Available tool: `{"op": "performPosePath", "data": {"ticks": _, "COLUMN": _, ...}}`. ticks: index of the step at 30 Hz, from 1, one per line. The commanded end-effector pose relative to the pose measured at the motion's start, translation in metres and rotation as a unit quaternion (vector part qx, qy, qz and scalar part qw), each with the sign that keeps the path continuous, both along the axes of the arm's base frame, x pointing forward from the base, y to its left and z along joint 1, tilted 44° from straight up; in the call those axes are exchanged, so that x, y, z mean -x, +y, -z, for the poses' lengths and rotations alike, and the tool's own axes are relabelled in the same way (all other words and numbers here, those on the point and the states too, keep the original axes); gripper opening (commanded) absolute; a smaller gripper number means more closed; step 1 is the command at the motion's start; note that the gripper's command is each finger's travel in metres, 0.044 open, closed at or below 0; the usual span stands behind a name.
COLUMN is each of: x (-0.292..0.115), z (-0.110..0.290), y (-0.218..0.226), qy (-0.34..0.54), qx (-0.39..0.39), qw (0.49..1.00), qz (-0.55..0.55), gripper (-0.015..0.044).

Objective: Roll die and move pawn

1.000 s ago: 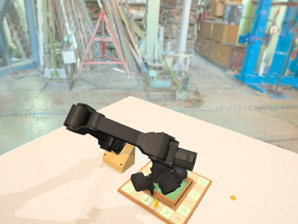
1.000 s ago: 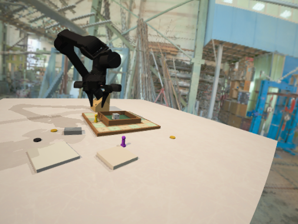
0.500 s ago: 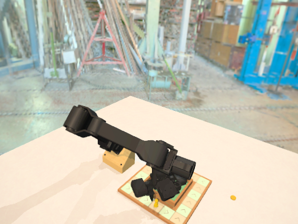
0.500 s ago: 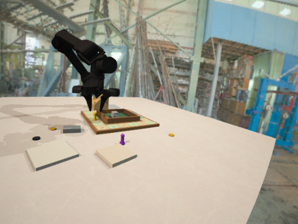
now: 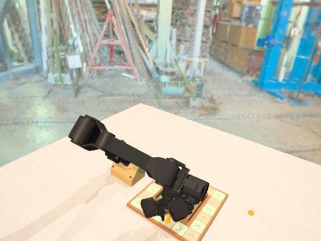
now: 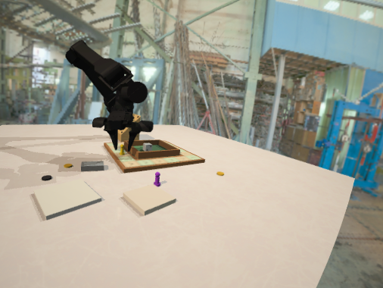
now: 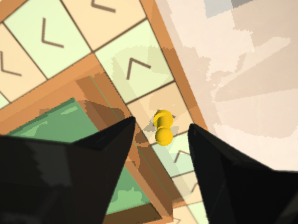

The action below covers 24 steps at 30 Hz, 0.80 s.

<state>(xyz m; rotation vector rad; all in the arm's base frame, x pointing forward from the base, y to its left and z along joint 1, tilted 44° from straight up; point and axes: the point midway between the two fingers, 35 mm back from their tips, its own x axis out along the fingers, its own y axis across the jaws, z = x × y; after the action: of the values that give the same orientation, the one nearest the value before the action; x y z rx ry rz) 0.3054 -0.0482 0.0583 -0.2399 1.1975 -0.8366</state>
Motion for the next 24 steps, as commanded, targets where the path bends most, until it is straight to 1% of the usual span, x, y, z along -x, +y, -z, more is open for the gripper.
{"op": "performPosePath", "data": {"ticks": 1, "x": 0.0, "z": 0.003, "y": -0.004, "qy": 0.002, "qx": 0.003, "qw": 1.0, "qz": -0.002, "gripper": 0.02}}
{"op": "performPosePath", "data": {"ticks": 2, "x": 0.0, "z": 0.004, "y": -0.004, "qy": 0.002, "qx": 0.003, "qw": 1.0, "qz": -0.002, "gripper": 0.02}}
{"op": "performPosePath", "data": {"ticks": 7, "x": 0.0, "z": 0.004, "y": -0.004, "qy": 0.002, "qx": 0.003, "qw": 1.0, "qz": -0.002, "gripper": 0.0069}}
{"op": "performPosePath", "data": {"ticks": 17, "x": 0.0, "z": 0.004, "y": -0.004, "qy": 0.002, "qx": 0.003, "qw": 1.0, "qz": -0.002, "gripper": 0.0002}}
{"op": "performPosePath", "data": {"ticks": 20, "x": 0.0, "z": 0.001, "y": -0.001, "qy": 0.002, "qx": 0.002, "qw": 1.0, "qz": -0.002, "gripper": 0.0}}
{"op": "performPosePath", "data": {"ticks": 24, "x": -0.001, "z": -0.013, "y": 0.017, "qy": 0.002, "qx": -0.001, "qw": 1.0, "qz": -0.002, "gripper": 0.0}}
